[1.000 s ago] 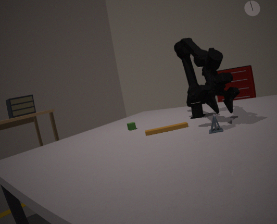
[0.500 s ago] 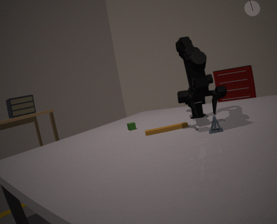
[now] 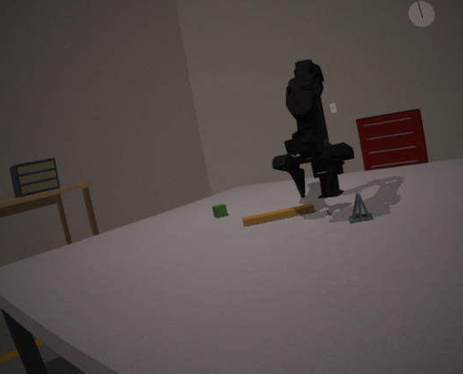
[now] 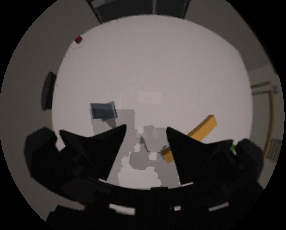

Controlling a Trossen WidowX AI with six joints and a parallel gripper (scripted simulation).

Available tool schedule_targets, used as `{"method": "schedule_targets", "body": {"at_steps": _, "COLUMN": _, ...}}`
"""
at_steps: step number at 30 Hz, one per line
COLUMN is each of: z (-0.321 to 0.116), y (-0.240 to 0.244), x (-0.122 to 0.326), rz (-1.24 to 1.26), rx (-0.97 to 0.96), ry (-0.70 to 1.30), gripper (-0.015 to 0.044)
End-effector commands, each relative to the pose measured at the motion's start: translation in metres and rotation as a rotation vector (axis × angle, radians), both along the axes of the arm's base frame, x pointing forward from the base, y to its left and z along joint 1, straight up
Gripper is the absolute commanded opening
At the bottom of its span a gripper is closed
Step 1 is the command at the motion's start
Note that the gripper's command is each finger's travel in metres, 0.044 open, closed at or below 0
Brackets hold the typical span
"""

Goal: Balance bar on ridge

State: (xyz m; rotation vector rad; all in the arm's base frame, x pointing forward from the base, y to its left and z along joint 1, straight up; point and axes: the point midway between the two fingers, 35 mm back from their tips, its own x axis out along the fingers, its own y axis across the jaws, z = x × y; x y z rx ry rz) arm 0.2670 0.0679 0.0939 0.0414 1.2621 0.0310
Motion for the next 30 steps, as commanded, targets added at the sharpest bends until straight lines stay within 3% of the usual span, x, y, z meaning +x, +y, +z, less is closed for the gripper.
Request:
{"method": "schedule_targets", "body": {"at_steps": 1, "z": 0.002, "y": -0.019, "x": -0.003, "rz": -0.148, "rx": 0.021, "ry": 0.052, "gripper": 0.0315}}
{"method": "schedule_targets", "body": {"at_steps": 24, "z": 0.021, "y": -0.100, "x": -0.041, "rz": -0.895, "rx": 0.104, "ry": 0.281, "gripper": 0.0315}}
{"method": "schedule_targets", "body": {"at_steps": 30, "z": 0.022, "y": -0.101, "x": -0.043, "rz": -0.916, "rx": 0.106, "ry": 0.287, "gripper": 0.0315}}
